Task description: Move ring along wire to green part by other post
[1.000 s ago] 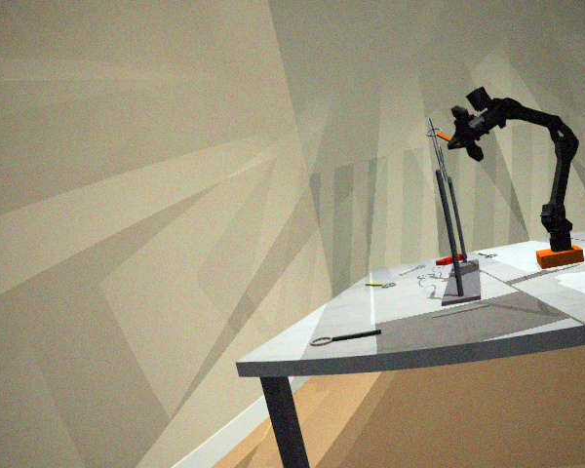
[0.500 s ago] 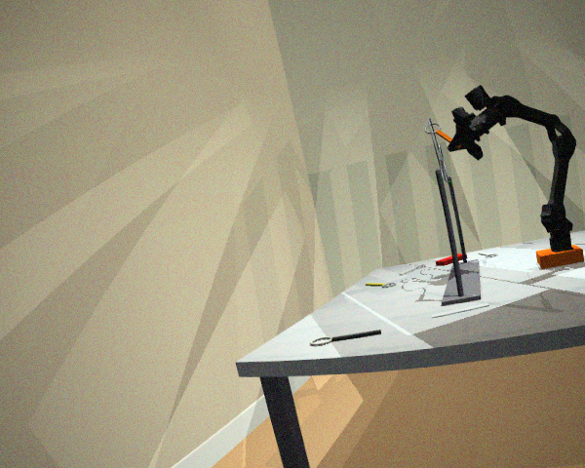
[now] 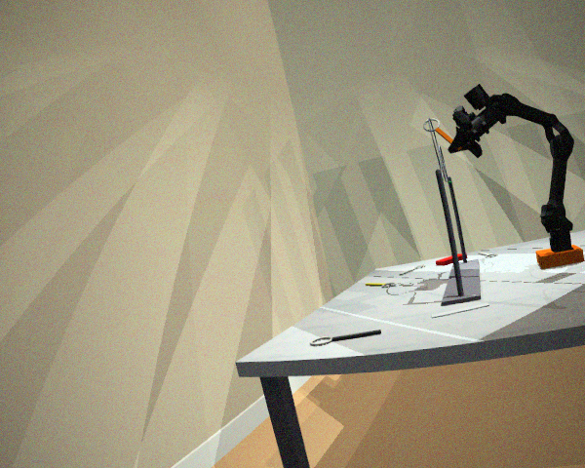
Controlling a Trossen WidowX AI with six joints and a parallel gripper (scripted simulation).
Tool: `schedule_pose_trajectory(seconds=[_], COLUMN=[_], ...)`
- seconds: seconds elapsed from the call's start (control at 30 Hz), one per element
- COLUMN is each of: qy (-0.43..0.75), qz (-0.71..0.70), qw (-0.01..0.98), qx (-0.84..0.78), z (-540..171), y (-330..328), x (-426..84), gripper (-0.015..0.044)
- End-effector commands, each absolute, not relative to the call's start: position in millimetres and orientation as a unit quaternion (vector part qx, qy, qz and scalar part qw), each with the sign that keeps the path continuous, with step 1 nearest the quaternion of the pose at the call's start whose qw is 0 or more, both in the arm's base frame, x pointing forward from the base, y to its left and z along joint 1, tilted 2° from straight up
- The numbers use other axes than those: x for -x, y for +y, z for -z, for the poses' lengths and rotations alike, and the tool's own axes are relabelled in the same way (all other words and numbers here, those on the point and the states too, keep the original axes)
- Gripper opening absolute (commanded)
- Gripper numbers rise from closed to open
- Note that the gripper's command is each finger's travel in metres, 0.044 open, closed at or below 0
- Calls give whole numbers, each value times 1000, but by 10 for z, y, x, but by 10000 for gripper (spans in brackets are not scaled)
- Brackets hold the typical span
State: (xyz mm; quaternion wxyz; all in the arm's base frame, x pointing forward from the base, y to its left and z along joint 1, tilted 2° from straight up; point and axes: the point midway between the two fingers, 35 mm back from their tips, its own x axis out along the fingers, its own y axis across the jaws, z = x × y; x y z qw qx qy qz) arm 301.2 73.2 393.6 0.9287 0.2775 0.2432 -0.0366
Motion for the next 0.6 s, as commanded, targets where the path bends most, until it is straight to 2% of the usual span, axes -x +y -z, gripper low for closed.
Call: schedule_pose_trajectory(seconds=[0.0, 0.57], qy=[245, 249], qz=[44, 72], qw=[936, 954], qx=[-249, -149], z=[-3933, -3905], y=[720, 664], x=[-3012, -3006], gripper=[-150, -150])
